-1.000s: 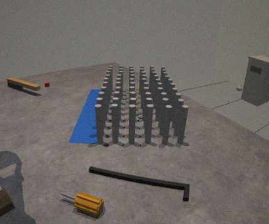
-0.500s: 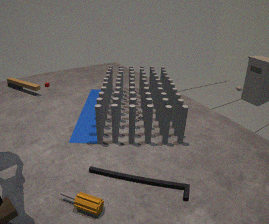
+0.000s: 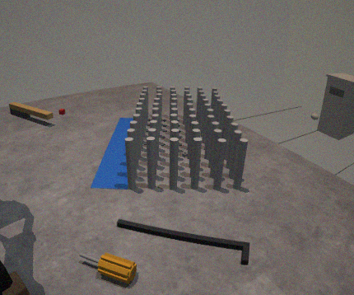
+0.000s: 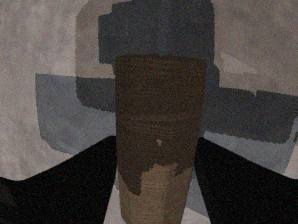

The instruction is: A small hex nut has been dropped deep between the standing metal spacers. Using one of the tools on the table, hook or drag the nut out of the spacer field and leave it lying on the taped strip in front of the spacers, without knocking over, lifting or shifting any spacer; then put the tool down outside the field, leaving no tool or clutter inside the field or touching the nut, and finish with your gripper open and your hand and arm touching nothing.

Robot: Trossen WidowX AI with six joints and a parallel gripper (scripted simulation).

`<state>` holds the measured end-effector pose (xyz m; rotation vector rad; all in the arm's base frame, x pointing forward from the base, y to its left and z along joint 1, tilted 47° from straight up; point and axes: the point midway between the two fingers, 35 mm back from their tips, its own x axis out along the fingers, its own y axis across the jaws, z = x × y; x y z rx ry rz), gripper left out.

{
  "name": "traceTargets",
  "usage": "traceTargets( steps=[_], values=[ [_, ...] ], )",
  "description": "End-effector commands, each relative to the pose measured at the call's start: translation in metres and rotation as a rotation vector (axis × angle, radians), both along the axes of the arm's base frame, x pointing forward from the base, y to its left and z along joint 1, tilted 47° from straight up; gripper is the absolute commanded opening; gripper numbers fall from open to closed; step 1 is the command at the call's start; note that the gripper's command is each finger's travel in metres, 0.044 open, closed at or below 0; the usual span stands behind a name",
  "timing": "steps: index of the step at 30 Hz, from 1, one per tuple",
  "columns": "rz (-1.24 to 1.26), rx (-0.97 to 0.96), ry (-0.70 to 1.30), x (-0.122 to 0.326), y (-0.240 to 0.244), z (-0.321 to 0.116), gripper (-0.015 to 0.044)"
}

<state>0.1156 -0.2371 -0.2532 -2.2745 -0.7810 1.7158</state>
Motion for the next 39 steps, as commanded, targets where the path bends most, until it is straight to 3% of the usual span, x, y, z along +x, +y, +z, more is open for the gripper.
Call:
traceTargets(
  steps=[1,10,27,33,39],
  values=[
    [-0.005,-0.005,-0.003,0.002,0.002,-0.003,0.0],
    [0.003,0.003,0.001,0.003,0.011,-0.011,0.0],
    [0.005,0.001,0.0,0.002,0.008,-0.009,0.044],
    [0.005,-0.001,0.002,-0.007,-0.039,0.039,0.044],
    [0.005,-0.001,0.002,-0.007,-0.041,0.041,0.044]
  ],
)
